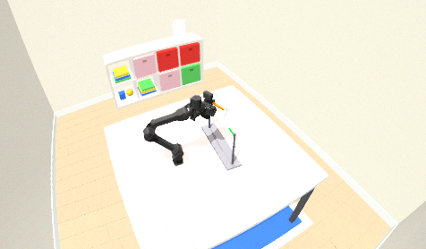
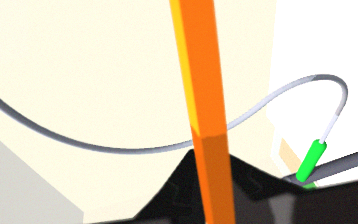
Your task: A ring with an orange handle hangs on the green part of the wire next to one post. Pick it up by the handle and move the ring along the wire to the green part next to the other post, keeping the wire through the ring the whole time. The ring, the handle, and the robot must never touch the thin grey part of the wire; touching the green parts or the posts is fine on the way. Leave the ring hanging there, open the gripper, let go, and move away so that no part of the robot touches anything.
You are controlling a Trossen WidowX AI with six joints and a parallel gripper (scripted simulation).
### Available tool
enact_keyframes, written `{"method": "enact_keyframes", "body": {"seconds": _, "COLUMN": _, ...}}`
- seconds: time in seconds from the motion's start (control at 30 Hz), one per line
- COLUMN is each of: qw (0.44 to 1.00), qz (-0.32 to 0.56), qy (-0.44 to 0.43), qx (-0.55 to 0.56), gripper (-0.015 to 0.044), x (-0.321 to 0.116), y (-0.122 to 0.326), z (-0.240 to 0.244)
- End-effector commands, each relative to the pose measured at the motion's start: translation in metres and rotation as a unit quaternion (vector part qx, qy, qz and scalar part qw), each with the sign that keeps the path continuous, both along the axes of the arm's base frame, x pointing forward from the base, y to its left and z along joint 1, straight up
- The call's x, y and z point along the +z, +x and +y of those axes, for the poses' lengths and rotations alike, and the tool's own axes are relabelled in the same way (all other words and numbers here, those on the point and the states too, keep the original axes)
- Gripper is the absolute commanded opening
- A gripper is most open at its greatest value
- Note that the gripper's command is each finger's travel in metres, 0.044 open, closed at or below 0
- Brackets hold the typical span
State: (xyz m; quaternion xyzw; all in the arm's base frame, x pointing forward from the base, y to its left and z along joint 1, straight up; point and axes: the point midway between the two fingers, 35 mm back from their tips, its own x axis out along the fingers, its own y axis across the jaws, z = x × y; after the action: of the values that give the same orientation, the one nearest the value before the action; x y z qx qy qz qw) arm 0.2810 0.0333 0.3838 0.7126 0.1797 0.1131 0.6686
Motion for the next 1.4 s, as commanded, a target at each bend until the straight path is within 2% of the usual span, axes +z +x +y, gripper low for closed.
{"method": "enact_keyframes", "body": {"seconds": 0.0, "qw": 1.0, "qz": -0.005, "qy": -0.013, "qx": -0.003, "gripper": -0.015, "x": 0.0041, "y": -0.0006, "z": -0.0004}}
{"method": "enact_keyframes", "body": {"seconds": 1.37, "qw": 0.994, "qz": 0.004, "qy": -0.111, "qx": -0.005, "gripper": -0.015, "x": -0.0032, "y": -0.0004, "z": -0.0005}}
